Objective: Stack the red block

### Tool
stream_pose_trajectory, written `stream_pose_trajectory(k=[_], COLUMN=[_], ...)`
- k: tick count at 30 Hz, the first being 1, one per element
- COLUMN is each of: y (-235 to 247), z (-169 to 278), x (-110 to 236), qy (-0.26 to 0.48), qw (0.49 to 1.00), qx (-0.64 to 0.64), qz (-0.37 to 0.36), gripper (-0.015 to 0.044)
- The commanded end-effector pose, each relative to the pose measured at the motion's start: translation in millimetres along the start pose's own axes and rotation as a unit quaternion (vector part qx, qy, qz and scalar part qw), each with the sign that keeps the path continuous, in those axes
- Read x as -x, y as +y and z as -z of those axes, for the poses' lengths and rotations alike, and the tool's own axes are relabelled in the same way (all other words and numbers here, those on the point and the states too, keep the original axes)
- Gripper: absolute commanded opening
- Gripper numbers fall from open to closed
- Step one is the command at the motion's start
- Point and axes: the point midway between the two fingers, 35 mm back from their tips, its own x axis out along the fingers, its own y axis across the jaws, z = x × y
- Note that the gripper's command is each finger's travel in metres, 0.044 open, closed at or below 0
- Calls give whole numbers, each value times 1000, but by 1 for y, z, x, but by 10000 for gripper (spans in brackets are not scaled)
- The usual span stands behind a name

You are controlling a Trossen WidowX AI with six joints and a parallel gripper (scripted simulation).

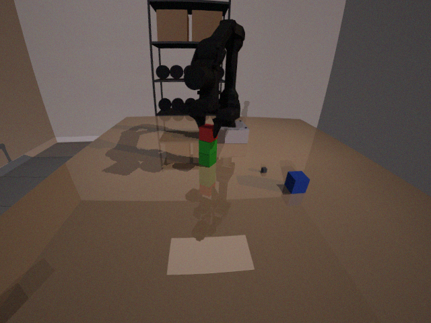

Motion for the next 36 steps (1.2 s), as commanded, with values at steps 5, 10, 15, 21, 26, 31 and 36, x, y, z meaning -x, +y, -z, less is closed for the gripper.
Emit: stream_pose_trajectory(k=[5,10,15,21,26,31,36], y=[-1,-1,-1,-1,0,0,0], z=[0,0,0,0,0,0,0], x=[-1,-1,-2,-1,-1,-1,-1], qy=[0,0,0,0,0,0,0], qw=[1000,1000,1000,1000,1000,1000,1000], qx=[2,2,2,2,0,0,0], qz=[1,1,1,1,0,0,0], gripper=[0,0,0,0,79,210,341])
